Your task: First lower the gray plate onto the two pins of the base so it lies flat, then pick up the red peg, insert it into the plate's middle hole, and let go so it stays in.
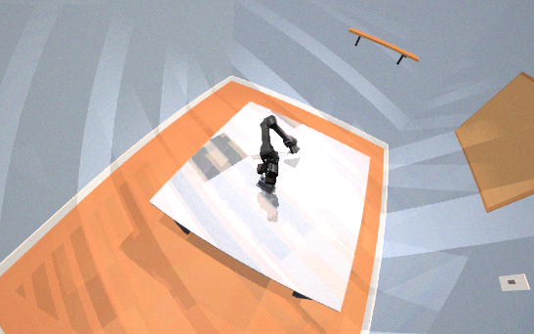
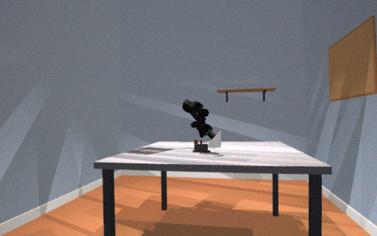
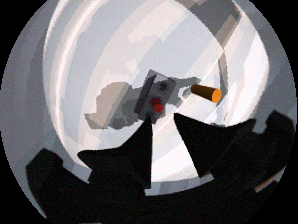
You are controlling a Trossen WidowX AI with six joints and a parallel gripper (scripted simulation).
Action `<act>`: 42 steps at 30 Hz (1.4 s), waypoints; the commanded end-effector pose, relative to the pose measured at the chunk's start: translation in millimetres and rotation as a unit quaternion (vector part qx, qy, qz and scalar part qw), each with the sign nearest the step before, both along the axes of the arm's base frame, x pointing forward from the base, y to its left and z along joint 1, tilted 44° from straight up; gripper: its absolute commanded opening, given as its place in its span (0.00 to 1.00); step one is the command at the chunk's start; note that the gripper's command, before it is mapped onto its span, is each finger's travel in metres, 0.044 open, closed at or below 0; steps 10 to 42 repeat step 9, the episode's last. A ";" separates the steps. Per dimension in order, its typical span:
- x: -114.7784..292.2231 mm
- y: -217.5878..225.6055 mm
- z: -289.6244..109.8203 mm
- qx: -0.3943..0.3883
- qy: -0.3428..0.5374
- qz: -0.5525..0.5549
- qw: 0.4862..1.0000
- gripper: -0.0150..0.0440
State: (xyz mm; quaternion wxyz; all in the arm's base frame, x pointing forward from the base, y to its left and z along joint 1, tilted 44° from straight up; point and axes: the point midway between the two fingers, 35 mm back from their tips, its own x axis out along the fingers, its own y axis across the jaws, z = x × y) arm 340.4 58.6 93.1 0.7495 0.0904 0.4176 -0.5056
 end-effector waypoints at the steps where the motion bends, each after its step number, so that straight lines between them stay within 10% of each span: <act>1: -0.6 2.4 2.8 0.003 -0.004 -0.001 1.000 0.51; 42: -2.0 4.6 4.5 0.003 -0.004 -0.001 1.000 0.51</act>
